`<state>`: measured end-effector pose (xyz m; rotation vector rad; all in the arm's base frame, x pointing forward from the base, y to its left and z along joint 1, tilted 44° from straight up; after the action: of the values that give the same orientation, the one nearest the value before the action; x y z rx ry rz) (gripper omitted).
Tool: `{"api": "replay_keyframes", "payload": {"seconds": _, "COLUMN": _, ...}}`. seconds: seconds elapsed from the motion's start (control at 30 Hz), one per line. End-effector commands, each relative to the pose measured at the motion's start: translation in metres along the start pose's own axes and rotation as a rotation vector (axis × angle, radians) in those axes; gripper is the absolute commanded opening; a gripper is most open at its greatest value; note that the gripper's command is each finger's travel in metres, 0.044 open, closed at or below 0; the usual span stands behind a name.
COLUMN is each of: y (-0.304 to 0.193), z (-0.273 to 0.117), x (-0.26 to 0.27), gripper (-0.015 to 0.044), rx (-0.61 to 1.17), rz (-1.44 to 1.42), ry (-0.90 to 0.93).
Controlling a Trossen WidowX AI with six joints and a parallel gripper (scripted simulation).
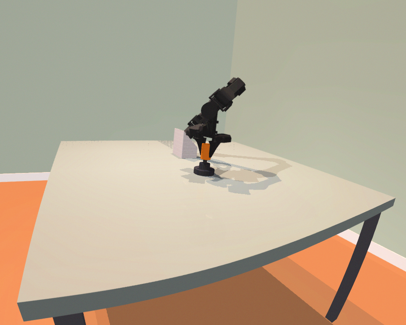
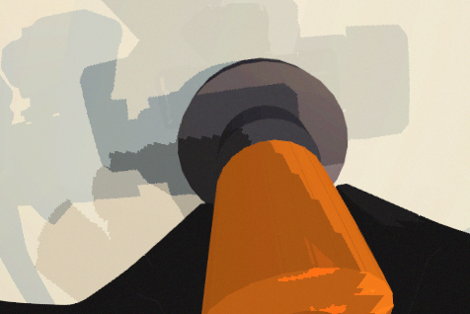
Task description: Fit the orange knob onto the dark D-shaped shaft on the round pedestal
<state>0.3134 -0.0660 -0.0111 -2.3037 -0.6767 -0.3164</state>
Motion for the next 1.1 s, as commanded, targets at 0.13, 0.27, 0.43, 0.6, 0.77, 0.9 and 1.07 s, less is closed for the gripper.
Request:
{"api": "replay_keyframes", "payload": {"seconds": 0.13, "y": 0.0008, "z": -0.0041, "x": -0.0014, "gripper": 0.0, "rx": -0.001, "rz": 0.002, "ry": 0.002}}
{"api": "replay_keyframes", "payload": {"seconds": 0.27, "y": 0.0012, "z": -0.0048, "x": -0.0011, "gripper": 0.0, "rx": -0.001, "rz": 0.055, "ry": 0.002}}
{"api": "replay_keyframes", "payload": {"seconds": 0.43, "y": 0.0026, "z": -0.0037, "x": -0.0005, "gripper": 0.0, "rx": -0.001, "rz": 0.211, "ry": 0.003}}
{"api": "replay_keyframes", "payload": {"seconds": 0.6, "y": 0.0018, "z": -0.0015, "x": -0.0006, "gripper": 0.0, "rx": -0.001, "rz": 0.211, "ry": 0.003}}
{"api": "replay_keyframes", "payload": {"seconds": 0.77, "y": 0.0009, "z": -0.0006, "x": -0.0009, "gripper": 0.0, "rx": -0.001, "rz": 0.211, "ry": 0.003}}
{"api": "replay_keyframes", "payload": {"seconds": 0.9, "y": -0.0003, "z": -0.0001, "x": -0.0012, "gripper": 0.0, "rx": -0.001, "rz": 0.211, "ry": 0.003}}
{"api": "replay_keyframes", "payload": {"seconds": 1.07, "y": -0.0015, "z": -0.0001, "x": -0.0014, "gripper": 0.0, "rx": 0.0, "rz": 0.211, "ry": 0.003}}
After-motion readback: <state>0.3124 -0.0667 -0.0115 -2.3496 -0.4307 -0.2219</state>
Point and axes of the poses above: the point midway between the two fingers, 35 mm back from their tips, its own z axis out along the fingers, its own x axis across the jaws, y = z × x, the point moved 2 cm from there along -z, back along the fingers, and after that the axes turned 11 degrees about -z, right-handed, at the moved point
